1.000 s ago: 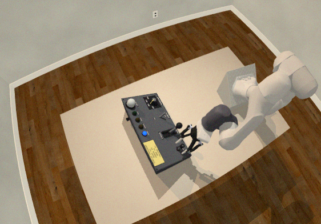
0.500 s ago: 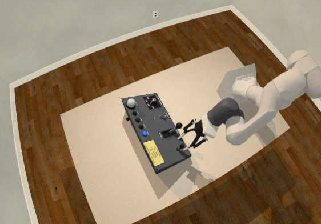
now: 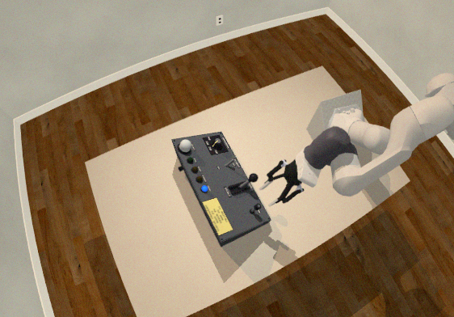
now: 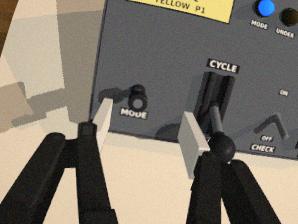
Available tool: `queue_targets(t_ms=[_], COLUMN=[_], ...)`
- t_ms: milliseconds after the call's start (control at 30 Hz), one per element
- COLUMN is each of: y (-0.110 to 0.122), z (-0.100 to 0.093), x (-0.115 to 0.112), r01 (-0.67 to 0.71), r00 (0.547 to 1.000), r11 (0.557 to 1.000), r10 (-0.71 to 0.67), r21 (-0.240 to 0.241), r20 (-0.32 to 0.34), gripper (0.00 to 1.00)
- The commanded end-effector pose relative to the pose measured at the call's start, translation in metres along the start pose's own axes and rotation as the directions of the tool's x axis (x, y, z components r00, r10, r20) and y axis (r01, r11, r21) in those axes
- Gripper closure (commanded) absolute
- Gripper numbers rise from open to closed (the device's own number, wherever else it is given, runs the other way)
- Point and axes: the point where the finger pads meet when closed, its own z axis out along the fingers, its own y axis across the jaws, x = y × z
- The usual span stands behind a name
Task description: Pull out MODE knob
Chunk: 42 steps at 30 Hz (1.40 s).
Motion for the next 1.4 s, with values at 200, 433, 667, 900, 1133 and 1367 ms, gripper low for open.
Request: queue_targets(t_ms=[200,433,667,900,1133,1367], y=[-0.0057,-0.0057,-0.0057,-0.0057,-0.0057,-0.0057], z=[0.0003,0.0003,0.0003,0.0003,0.0003,0.0003], x=[-0.0103,-0.0103,-0.0103,-0.0103,-0.0103,-0.0103], r01=[-0.014,-0.014,-0.014,-0.014,-0.014,-0.014], r00=[0.999,0.999,0.999,0.999,0.999,0.999], r11=[1.0,1.0,1.0,1.0,1.0,1.0], r10=[0.014,0.014,0.014,0.014,0.014,0.014], r21=[0.014,0.014,0.014,0.014,0.014,0.014], r20=[0.031,0.031,0.031,0.031,0.031,0.031], gripper=[0.56,0.0,0.0,0.0,0.0,0.0])
